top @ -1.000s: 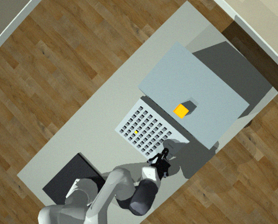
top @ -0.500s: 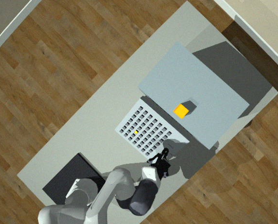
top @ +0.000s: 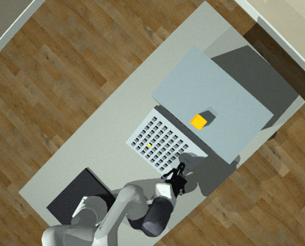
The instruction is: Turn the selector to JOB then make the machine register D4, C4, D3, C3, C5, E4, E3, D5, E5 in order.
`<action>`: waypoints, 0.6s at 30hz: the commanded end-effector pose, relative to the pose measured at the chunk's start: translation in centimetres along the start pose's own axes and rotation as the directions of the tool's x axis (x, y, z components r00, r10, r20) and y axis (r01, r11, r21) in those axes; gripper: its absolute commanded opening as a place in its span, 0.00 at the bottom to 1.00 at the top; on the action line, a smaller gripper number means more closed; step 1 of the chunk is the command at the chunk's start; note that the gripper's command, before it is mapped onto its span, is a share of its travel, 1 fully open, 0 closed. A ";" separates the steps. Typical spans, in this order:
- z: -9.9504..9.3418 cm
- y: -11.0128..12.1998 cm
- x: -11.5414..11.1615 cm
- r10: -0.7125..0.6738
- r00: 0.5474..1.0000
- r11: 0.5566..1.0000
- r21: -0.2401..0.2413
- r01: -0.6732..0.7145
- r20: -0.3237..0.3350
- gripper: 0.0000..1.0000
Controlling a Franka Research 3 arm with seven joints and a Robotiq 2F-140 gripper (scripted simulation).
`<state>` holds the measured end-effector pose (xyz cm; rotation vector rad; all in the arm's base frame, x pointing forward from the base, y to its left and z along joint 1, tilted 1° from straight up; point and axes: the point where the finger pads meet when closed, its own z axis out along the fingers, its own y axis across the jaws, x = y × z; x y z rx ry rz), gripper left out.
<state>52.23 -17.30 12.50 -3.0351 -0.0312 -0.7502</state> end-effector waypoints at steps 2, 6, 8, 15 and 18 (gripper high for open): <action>0.0 0.0 0.1 0.002 1.000 1.000 -0.001 -0.002 -0.002 0.10; 0.0 0.0 0.1 0.020 1.000 1.000 -0.001 -0.020 -0.002 0.10; 0.0 0.0 0.1 0.035 0.999 0.999 -0.001 -0.035 -0.002 0.10; 0.0 0.0 0.1 0.092 0.996 0.996 -0.001 -0.092 -0.002 0.10; 0.0 0.0 0.1 0.139 0.990 0.990 -0.001 -0.139 -0.002 0.10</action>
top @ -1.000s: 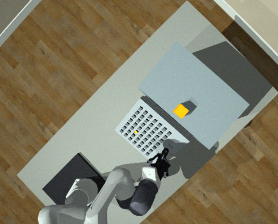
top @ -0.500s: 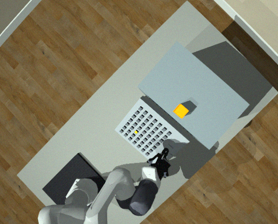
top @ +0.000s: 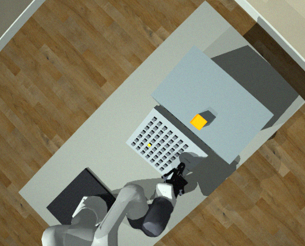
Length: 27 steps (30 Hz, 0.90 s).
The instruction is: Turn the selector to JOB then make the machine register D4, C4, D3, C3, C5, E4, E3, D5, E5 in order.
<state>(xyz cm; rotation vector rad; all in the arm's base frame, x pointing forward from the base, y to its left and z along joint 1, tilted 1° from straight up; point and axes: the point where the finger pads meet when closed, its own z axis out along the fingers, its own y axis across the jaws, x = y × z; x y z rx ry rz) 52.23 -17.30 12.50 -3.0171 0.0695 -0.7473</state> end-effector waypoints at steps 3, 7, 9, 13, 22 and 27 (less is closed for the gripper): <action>0.0 0.0 0.1 0.130 0.991 0.991 -0.002 -0.130 -0.001 0.10; 0.0 0.0 0.1 0.222 0.975 0.975 -0.002 -0.222 -0.001 0.10; 0.0 0.0 0.1 0.272 0.962 0.962 -0.002 -0.272 -0.001 0.10; 0.0 0.0 0.1 0.326 0.945 0.945 -0.002 -0.326 -0.002 0.10; 0.0 0.0 0.1 0.518 0.856 0.856 -0.002 -0.518 -0.002 0.10; 0.0 0.0 0.1 0.602 0.798 0.798 -0.002 -0.602 -0.002 0.10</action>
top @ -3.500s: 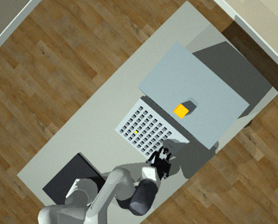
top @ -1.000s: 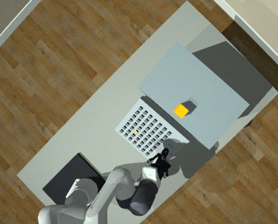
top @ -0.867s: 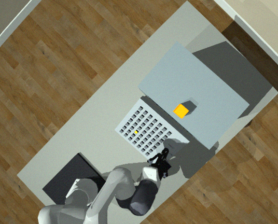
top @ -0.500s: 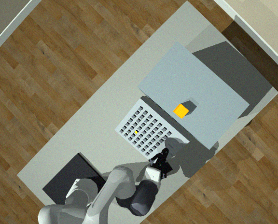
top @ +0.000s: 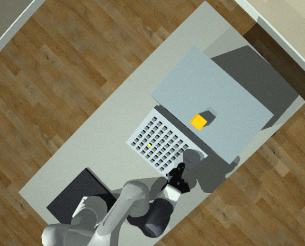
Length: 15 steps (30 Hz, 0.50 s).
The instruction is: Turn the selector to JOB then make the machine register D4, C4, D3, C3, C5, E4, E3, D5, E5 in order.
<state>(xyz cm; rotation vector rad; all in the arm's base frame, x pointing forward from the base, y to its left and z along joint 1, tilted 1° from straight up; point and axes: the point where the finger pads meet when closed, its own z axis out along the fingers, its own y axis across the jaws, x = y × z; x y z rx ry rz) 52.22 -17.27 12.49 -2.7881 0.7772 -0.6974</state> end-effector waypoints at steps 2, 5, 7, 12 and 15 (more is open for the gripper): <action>0.0 -0.1 0.1 0.146 0.989 0.989 -0.018 -0.146 0.001 0.10; 0.0 -0.1 0.1 0.233 0.973 0.972 -0.018 -0.233 -0.001 0.10; 0.0 -0.1 0.1 0.271 0.963 0.962 -0.018 -0.271 -0.001 0.10; 0.0 -0.1 0.1 0.363 0.932 0.932 -0.018 -0.363 -0.003 0.10; 0.0 -0.1 0.1 0.416 0.910 0.909 -0.018 -0.416 -0.004 0.10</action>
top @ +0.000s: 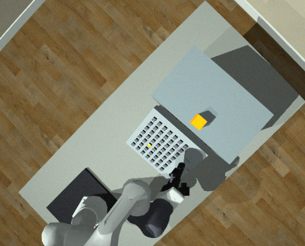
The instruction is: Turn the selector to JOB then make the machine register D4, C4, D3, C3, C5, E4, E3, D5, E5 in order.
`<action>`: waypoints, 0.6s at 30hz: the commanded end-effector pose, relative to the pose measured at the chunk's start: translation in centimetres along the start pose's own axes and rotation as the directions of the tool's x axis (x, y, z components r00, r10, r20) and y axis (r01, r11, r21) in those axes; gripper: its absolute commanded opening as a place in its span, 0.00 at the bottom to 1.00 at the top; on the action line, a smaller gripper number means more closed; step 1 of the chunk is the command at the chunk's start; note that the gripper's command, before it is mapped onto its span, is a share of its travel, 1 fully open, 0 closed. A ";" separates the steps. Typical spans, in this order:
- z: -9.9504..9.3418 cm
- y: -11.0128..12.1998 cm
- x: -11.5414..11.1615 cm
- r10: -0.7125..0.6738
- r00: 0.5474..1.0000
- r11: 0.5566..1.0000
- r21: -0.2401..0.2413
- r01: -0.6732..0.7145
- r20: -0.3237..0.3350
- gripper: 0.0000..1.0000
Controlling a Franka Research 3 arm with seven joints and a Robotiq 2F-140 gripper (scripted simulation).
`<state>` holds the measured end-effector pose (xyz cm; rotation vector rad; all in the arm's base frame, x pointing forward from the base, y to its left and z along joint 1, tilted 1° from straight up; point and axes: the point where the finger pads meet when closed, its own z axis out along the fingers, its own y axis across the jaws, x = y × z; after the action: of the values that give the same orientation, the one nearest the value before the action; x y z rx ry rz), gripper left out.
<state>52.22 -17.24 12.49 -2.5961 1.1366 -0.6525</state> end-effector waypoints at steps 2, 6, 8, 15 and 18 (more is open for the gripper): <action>0.0 -0.1 0.1 0.183 0.983 0.983 -0.025 -0.183 -0.002 0.10; 0.0 -0.1 0.1 0.245 0.969 0.969 -0.025 -0.245 -0.004 0.10; 0.0 -0.1 0.1 0.281 0.960 0.959 -0.025 -0.281 -0.005 0.10; 0.0 -0.1 0.1 0.399 0.917 0.917 -0.024 -0.399 -0.008 0.10; 0.0 -0.1 0.1 0.447 0.895 0.894 -0.024 -0.447 -0.009 0.10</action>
<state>52.23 -17.21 12.50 -2.3345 1.4989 -0.5885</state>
